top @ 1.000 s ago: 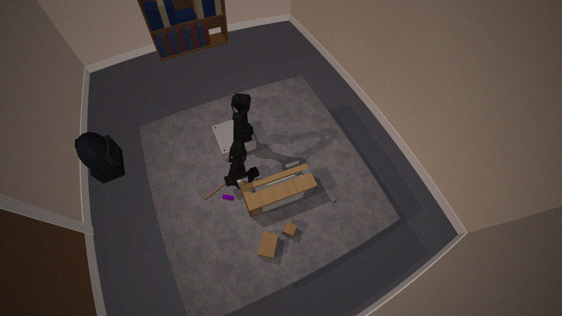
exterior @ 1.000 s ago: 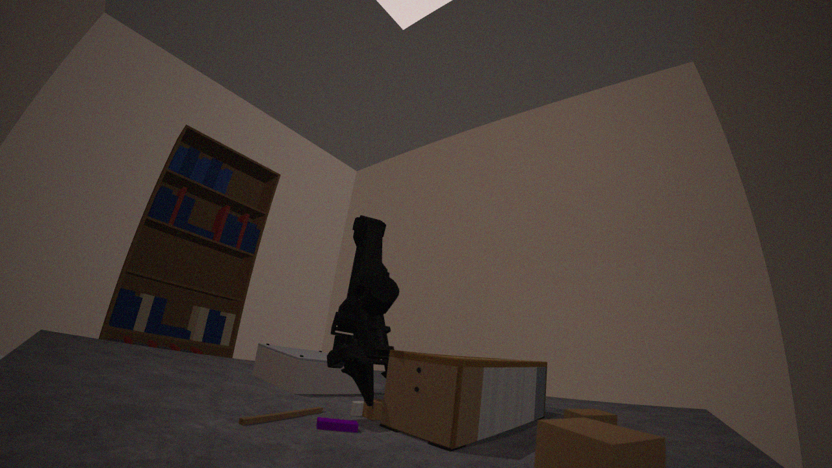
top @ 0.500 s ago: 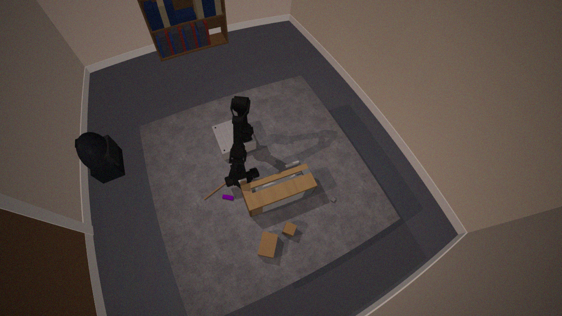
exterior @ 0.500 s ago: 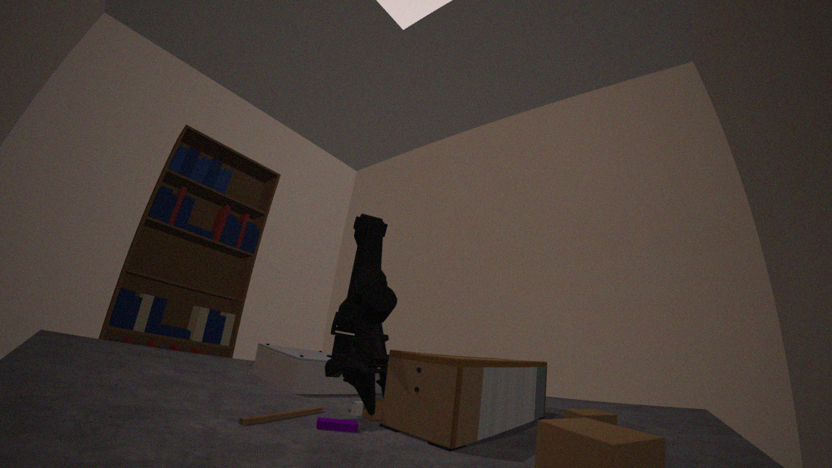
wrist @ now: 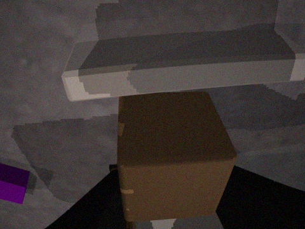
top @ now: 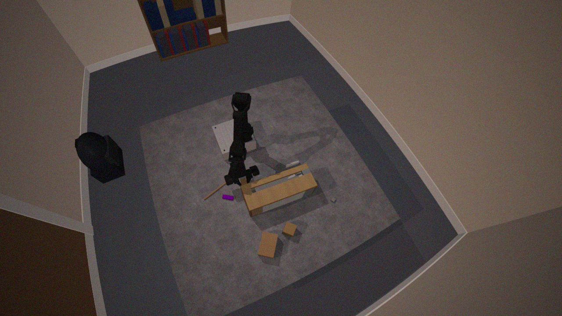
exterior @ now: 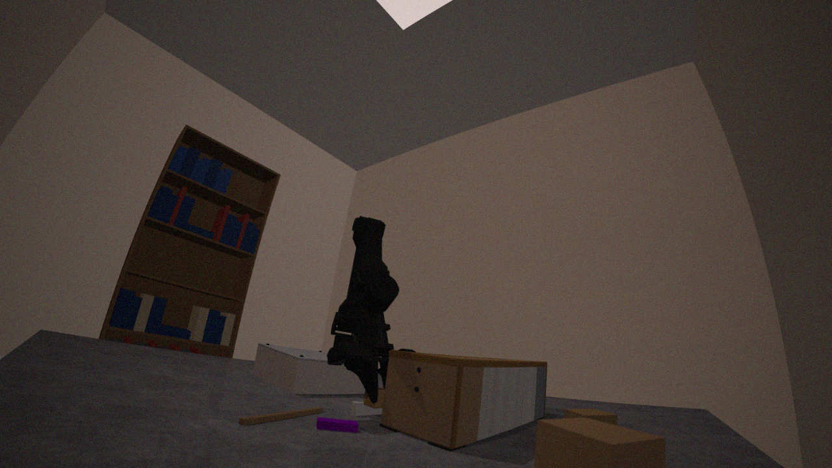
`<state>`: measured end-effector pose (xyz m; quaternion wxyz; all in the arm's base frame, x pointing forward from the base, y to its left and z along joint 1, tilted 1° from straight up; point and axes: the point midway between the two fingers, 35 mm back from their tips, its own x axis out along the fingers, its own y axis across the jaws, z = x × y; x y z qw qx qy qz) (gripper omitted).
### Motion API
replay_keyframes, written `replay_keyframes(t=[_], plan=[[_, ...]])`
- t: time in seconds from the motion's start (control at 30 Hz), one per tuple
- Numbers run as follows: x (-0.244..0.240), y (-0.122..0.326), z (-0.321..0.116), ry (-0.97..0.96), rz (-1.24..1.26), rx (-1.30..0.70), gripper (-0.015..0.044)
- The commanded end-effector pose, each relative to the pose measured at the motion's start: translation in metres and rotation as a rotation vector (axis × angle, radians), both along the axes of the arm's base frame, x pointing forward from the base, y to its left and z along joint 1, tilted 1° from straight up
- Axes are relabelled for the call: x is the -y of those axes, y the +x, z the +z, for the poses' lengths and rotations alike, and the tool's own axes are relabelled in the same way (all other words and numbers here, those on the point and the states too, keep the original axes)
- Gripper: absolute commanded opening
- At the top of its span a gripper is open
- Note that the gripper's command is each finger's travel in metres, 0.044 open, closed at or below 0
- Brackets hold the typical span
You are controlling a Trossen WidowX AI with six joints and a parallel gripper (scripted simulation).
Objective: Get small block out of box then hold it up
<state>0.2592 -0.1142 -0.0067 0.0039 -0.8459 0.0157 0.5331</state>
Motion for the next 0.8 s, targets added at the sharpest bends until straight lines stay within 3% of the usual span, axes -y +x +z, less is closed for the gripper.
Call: replay_keyframes(t=[0.0, 0.37, 0.77], plan=[[0.003, 0.003, 0.024, -0.009, -0.008, 0.018, 0.0], [0.002, 0.0, 0.044, -0.002, -0.031, 0.019, 0.0], [0.012, -0.017, 0.1, -0.008, -0.296, 0.055, 0.0]])
